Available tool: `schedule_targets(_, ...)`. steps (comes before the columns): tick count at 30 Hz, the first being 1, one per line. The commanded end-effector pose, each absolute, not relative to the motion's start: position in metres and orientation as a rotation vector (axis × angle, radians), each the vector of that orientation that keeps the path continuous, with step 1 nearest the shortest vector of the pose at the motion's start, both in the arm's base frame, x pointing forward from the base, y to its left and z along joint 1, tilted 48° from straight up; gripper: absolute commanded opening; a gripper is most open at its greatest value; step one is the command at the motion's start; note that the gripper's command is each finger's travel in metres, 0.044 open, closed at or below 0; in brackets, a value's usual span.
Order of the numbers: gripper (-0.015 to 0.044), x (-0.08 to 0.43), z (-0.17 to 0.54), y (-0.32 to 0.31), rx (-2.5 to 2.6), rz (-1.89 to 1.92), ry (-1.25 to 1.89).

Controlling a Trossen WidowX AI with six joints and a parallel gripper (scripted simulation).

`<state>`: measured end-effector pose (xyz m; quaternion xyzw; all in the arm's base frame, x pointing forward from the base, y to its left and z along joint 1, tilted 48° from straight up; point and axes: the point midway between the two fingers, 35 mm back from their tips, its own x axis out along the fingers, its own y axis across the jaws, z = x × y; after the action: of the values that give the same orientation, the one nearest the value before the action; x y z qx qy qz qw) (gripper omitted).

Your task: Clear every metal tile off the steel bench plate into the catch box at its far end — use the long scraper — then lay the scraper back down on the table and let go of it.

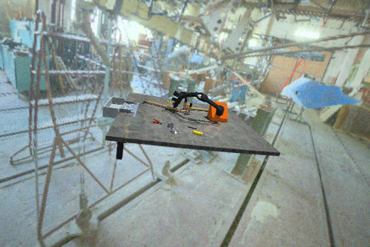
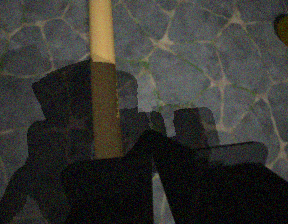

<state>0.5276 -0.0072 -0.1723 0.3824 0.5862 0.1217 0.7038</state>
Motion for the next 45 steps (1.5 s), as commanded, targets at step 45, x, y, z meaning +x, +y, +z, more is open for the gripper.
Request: schedule_targets(45, 0.0000, 0.543, -0.138, 0.024, 0.851, 0.266, 1.302)
